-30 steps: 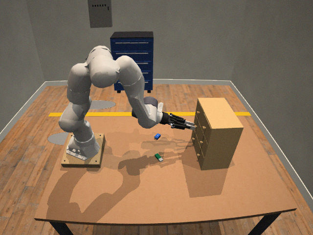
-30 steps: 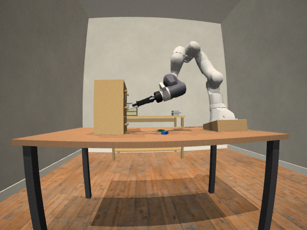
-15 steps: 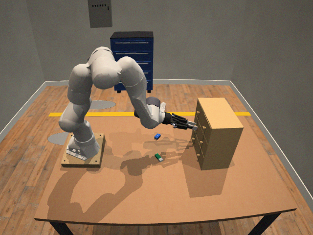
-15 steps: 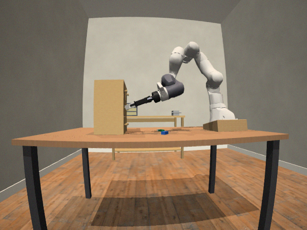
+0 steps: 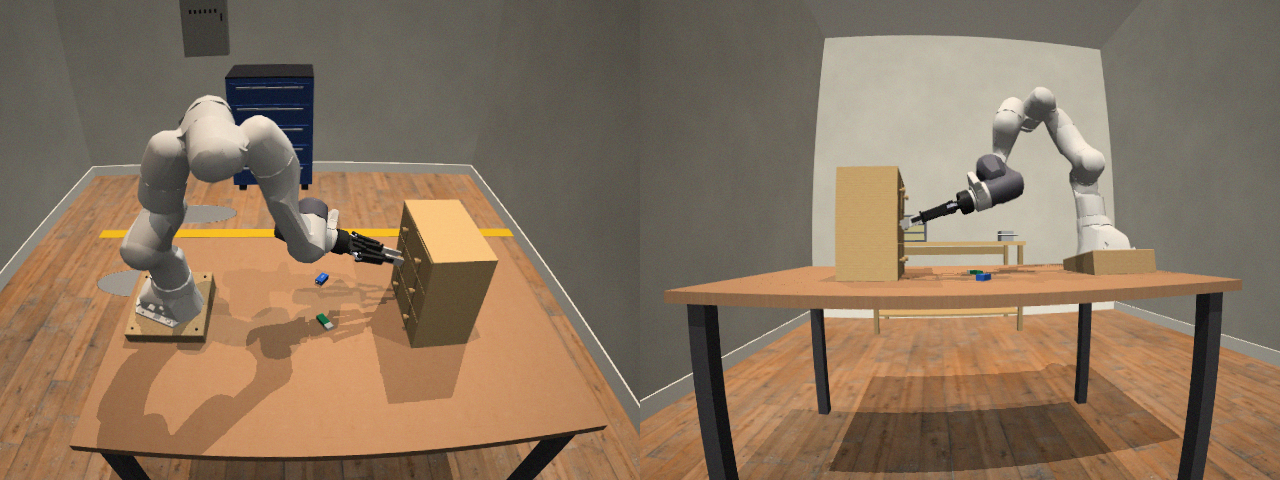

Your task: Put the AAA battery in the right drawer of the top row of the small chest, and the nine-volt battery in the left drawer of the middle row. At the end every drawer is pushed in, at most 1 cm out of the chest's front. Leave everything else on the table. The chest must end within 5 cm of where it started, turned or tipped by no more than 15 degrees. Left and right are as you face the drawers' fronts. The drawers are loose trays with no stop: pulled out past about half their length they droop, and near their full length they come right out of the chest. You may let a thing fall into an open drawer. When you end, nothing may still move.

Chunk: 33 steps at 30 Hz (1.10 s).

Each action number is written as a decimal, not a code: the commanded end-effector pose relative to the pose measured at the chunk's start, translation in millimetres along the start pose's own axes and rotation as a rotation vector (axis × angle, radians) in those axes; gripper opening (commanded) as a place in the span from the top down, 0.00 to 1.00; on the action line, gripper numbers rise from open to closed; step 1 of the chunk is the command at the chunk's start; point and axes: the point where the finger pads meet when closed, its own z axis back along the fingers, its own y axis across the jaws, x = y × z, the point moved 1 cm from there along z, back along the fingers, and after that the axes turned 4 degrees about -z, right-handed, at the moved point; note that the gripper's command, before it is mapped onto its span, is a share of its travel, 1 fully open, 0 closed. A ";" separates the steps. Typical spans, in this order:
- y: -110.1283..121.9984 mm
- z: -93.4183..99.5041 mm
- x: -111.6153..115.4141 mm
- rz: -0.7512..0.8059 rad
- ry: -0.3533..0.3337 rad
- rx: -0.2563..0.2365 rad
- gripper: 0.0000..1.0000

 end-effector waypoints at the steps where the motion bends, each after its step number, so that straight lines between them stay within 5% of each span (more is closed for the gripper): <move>1: -1.7 -0.4 0.8 0.008 -0.001 -0.005 0.80; 7: -1.7 -0.4 0.8 0.008 -0.001 -0.005 0.80; 8: -1.7 -0.4 0.8 0.008 -0.001 -0.005 0.92; 33: -1.7 -0.2 0.9 0.008 -0.001 -0.005 0.92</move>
